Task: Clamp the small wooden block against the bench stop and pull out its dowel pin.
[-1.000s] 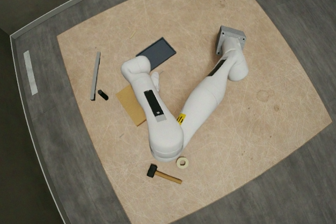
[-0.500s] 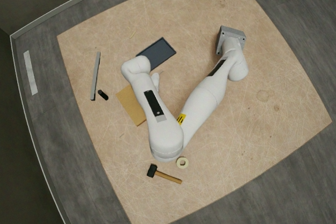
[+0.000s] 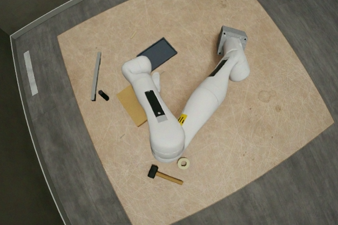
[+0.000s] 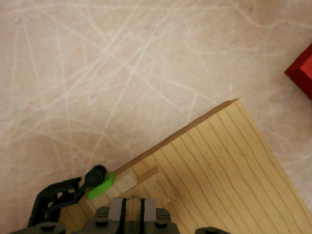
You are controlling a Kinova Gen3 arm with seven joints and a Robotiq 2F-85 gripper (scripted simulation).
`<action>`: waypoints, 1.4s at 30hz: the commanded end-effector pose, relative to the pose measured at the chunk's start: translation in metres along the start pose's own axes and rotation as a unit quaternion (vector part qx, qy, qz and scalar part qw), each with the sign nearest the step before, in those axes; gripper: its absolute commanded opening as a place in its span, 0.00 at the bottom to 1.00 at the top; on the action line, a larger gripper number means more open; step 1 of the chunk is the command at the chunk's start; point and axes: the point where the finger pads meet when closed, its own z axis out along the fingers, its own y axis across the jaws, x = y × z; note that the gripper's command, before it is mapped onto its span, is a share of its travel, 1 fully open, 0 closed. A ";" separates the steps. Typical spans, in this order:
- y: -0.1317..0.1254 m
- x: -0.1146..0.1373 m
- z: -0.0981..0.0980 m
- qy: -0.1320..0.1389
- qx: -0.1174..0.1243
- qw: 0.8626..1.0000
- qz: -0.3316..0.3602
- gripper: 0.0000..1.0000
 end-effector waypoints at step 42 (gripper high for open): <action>0.000 0.000 -0.001 -0.001 0.000 0.994 -0.112 0.10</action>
